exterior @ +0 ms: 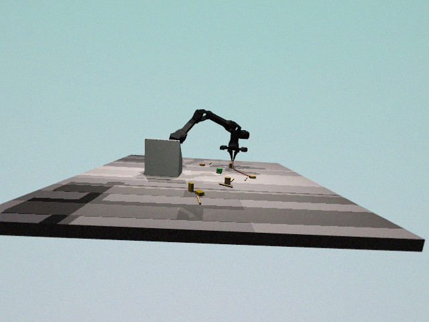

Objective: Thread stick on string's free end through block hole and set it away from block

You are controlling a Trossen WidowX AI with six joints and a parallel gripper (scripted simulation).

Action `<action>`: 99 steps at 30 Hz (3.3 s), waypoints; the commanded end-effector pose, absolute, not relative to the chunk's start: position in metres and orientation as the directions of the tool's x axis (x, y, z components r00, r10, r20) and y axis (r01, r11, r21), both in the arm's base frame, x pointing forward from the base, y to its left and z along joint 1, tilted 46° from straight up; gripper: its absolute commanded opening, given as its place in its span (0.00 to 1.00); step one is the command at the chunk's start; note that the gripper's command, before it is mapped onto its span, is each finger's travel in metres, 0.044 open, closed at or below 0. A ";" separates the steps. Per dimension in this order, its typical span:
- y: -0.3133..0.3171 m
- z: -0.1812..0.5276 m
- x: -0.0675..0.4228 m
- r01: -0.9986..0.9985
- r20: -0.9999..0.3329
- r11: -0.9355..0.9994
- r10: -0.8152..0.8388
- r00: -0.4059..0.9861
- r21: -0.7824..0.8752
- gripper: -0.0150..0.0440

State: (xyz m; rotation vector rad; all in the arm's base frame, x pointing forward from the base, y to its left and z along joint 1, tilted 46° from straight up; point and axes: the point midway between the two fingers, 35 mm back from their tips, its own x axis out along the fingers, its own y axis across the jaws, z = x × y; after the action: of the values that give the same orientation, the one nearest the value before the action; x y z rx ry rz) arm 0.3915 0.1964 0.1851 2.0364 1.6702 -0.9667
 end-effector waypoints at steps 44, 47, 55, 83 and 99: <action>0.223 0.170 0.368 0.951 -0.683 -0.263 0.726 0.083 -0.164 0.25; 0.224 0.168 0.365 0.951 -0.683 -0.263 0.726 0.083 -0.164 0.25; 0.228 0.161 0.358 0.951 -0.682 -0.263 0.726 0.082 -0.165 0.25; 0.219 0.138 0.345 0.950 -0.683 -0.263 0.726 0.081 -0.166 0.25; 0.205 0.122 0.339 0.950 -0.685 -0.263 0.724 0.080 -0.167 0.25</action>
State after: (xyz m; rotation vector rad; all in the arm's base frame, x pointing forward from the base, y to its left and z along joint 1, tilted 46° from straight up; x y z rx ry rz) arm 0.3404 0.2084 0.1246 2.0416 1.6638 -0.9887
